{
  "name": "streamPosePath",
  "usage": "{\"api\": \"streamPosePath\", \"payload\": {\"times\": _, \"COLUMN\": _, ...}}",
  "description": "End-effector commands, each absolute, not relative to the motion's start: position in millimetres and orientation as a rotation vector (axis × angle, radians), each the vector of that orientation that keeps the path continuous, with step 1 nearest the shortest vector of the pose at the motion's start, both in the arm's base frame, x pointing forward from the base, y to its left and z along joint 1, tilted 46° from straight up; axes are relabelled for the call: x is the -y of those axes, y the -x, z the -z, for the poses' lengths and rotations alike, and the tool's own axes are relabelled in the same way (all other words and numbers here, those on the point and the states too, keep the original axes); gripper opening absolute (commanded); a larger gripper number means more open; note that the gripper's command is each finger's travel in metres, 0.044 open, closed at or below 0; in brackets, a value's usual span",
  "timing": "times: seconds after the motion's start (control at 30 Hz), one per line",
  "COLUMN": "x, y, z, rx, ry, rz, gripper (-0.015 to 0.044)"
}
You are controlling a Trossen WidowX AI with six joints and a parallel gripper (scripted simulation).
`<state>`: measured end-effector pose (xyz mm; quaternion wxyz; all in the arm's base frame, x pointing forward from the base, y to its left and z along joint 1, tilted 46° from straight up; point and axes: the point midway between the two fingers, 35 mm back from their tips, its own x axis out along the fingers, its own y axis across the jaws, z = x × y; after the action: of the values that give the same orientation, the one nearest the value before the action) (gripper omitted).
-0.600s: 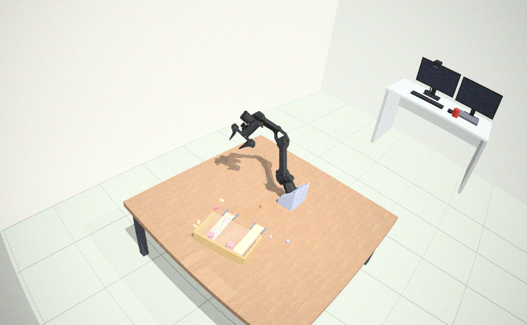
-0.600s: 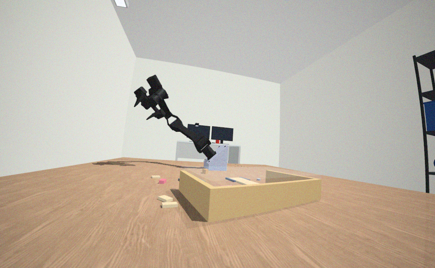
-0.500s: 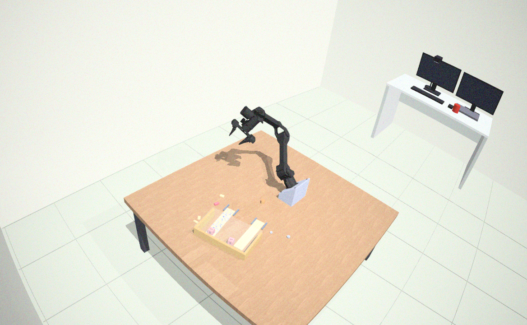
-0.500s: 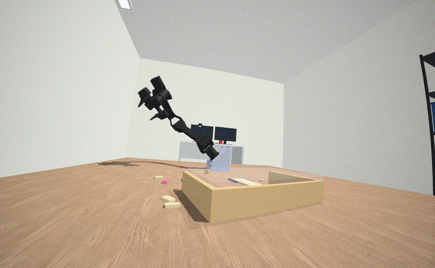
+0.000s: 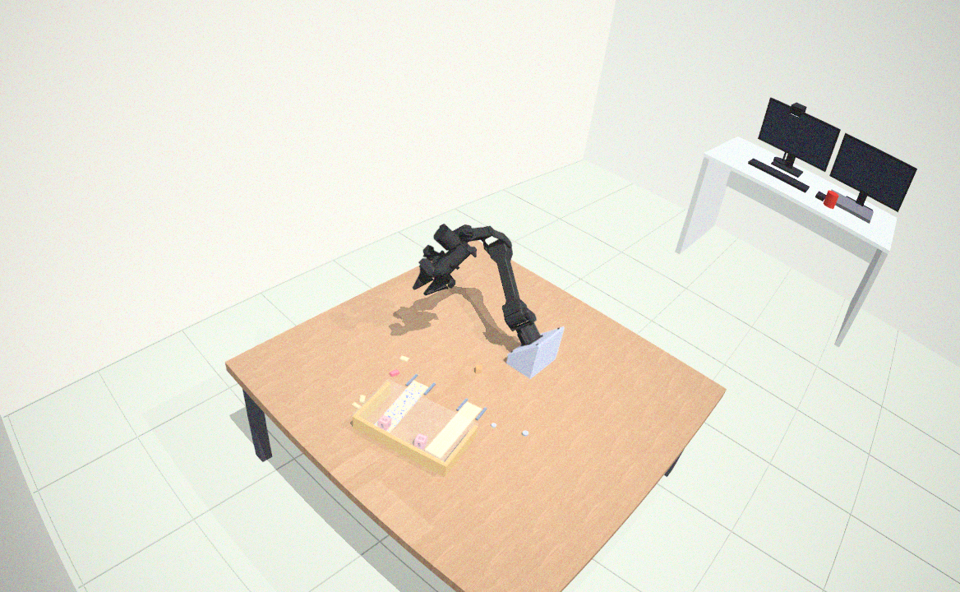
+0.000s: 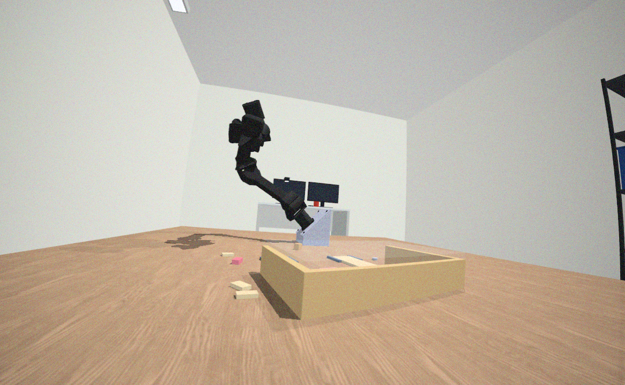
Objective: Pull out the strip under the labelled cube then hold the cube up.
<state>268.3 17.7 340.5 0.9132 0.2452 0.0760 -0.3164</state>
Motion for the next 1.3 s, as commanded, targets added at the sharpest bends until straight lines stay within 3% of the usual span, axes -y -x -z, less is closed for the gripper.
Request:
{"api": "streamPosePath", "payload": {"times": 0.0, "x": -61.1, "y": -293.7, "z": -288.7, "rx": -0.279, "ry": -0.195, "rz": 0.537, "gripper": 0.0400}}
{"api": "streamPosePath", "payload": {"times": 0.57, "x": -149.1, "y": -283.4, "z": -123.7, "rx": -0.447, "ry": 0.780, "rz": 0.126, "gripper": 0.0400}}
{"api": "streamPosePath", "payload": {"times": 1.27, "x": -149.5, "y": -282.8, "z": -122.3, "rx": -0.447, "ry": 0.789, "rz": 0.122, "gripper": 0.0400}}
